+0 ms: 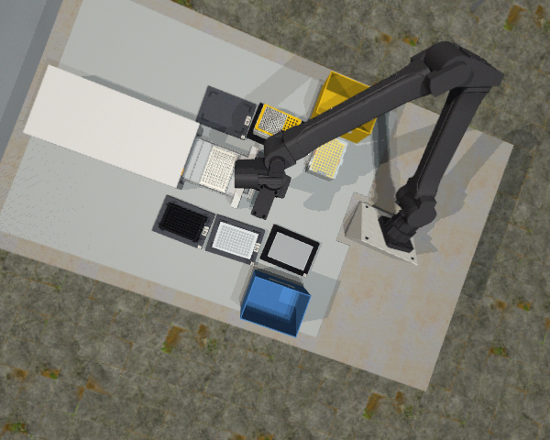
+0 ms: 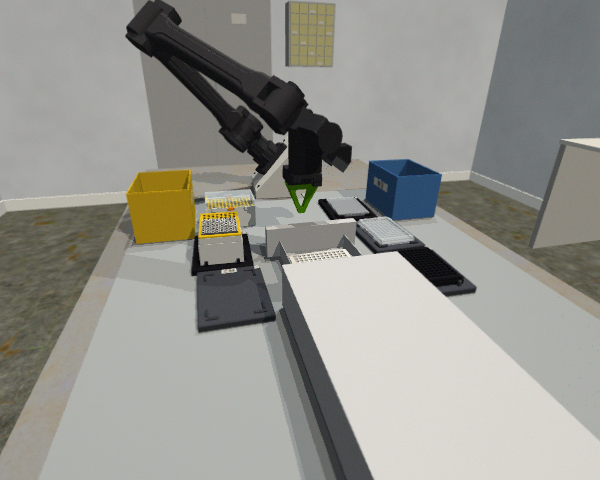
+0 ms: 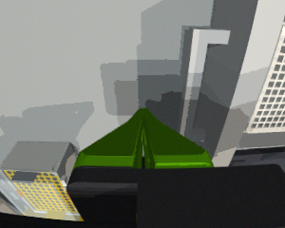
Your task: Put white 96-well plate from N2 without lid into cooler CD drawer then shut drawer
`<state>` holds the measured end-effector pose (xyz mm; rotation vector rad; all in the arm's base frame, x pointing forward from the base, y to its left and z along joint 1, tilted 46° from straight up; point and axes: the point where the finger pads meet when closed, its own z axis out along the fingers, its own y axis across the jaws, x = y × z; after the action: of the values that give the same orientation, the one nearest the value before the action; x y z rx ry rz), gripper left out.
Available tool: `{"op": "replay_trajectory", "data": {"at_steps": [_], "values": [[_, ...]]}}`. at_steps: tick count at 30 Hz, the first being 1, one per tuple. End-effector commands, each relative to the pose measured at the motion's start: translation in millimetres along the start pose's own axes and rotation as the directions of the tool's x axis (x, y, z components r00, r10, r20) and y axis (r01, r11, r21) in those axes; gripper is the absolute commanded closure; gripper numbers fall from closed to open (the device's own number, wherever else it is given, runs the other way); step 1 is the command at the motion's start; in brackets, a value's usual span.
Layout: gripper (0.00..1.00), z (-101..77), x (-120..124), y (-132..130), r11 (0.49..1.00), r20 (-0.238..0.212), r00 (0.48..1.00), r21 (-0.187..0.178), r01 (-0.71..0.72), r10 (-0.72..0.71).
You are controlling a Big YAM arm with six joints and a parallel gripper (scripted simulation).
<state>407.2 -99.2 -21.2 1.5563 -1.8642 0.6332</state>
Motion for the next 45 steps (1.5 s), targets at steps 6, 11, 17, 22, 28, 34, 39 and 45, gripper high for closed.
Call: {"op": "replay_trajectory", "data": {"at_steps": [6,11,17,22,28,34,39,45], "values": [[1.0,21.6,-2.8,1.5,1.0,-0.002,1.0,-0.017,0.014,-0.014],[1.0,23.9,-2.3,-2.5,1.0,0.0,1.0,-0.011,0.008,-0.008],[1.0,33.7,-2.7,2.0,1.0,-0.002,1.0,-0.017,0.015,-0.015],[1.0,40.4,-2.7,2.2,1.0,-0.002,1.0,-0.017,0.015,-0.015],[1.0,34.3,-6.6,-1.5,1.0,-0.002,1.0,-0.004,0.025,-0.025],[1.0,34.2,-6.8,-1.4,1.0,-0.002,1.0,-0.004,0.022,-0.022],[1.0,34.2,-6.8,-1.4,1.0,-0.002,1.0,-0.004,0.022,-0.022],[1.0,34.2,-6.8,-1.4,1.0,-0.002,1.0,-0.004,0.022,-0.022]]}}
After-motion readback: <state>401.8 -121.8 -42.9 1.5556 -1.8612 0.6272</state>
